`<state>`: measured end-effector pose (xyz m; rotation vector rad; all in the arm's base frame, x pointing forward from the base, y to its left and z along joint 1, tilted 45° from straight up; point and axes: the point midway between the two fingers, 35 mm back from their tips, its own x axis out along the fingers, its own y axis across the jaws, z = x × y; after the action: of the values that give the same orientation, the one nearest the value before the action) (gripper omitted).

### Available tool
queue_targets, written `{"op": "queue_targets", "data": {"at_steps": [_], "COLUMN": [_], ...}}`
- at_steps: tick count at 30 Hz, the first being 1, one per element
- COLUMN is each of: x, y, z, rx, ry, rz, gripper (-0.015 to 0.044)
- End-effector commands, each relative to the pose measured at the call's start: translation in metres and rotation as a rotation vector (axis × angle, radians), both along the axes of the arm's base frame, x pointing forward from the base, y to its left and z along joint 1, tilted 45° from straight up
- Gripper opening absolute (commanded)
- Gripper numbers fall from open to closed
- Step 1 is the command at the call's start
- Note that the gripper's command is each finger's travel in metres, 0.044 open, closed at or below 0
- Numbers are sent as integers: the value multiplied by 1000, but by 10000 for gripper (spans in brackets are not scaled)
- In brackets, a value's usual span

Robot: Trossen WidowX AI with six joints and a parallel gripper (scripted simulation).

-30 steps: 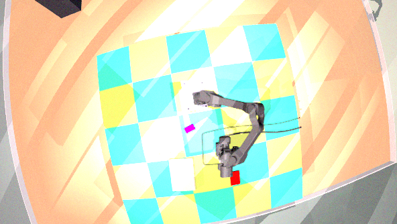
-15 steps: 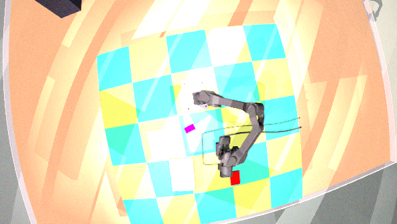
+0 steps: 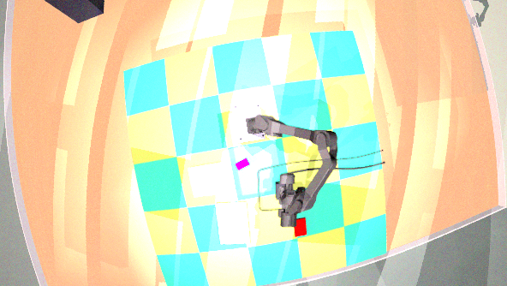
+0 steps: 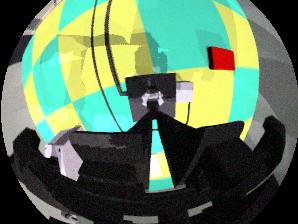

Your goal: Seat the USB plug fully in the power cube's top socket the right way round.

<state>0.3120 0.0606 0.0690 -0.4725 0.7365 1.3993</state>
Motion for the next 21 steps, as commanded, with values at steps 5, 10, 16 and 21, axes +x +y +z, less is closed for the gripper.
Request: {"op": "queue_targets", "data": {"at_steps": [5, 10, 16, 21], "x": [2, 2, 2, 2], "y": [-6, -8, -11, -13], "z": [5, 7, 10, 12], "rx": [-5, -5, -5, -5], "ry": [-9, -9, -9, -9], "rz": [-1, -1, -1, -1], "gripper": [0, 0, 0, 0]}}
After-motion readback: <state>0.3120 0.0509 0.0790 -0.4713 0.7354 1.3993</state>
